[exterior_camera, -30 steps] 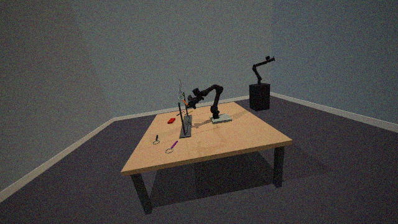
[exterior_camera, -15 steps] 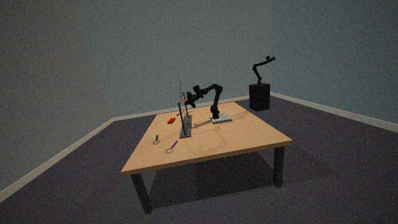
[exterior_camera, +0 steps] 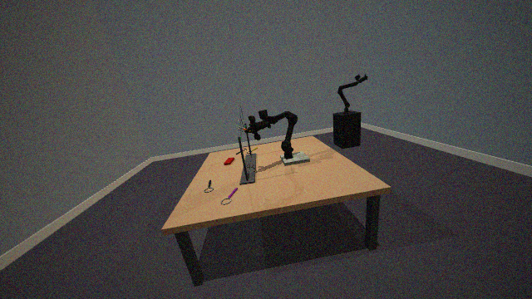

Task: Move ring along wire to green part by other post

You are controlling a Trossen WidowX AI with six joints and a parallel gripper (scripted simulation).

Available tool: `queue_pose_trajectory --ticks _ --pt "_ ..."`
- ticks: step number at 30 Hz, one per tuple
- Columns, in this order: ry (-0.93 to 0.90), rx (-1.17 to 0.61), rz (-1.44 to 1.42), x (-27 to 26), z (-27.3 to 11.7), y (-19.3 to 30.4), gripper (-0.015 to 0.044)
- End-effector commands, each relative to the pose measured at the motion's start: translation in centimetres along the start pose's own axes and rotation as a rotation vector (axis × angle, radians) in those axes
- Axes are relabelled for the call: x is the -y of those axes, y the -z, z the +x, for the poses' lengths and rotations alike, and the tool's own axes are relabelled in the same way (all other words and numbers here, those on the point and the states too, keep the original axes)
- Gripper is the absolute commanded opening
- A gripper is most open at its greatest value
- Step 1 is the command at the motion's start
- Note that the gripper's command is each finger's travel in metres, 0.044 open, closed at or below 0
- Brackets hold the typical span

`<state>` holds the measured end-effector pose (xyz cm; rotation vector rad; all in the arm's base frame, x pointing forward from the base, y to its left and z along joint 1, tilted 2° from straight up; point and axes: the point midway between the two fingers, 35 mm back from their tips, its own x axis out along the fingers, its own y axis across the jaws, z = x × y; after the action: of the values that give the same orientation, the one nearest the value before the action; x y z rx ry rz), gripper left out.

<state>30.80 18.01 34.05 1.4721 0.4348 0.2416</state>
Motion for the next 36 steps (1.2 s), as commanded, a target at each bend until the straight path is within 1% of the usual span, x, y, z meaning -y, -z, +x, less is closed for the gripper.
queue_pose_trajectory --ticks 1,10,17,26,36 --pt "-0.042 -0.011 0.06 -1.4 -0.3 0.0 -0.015" --pt "-0.101 -0.024 0.163 -3.7 -0.8 -0.3 -0.015" --pt "-0.106 -0.025 0.173 -4.4 -1.0 -0.6 -0.015" --pt "-0.066 -0.015 0.101 -4.3 -1.0 -0.6 -0.015" --pt "0.023 0.005 -0.055 -3.2 -0.9 -0.6 -0.015"
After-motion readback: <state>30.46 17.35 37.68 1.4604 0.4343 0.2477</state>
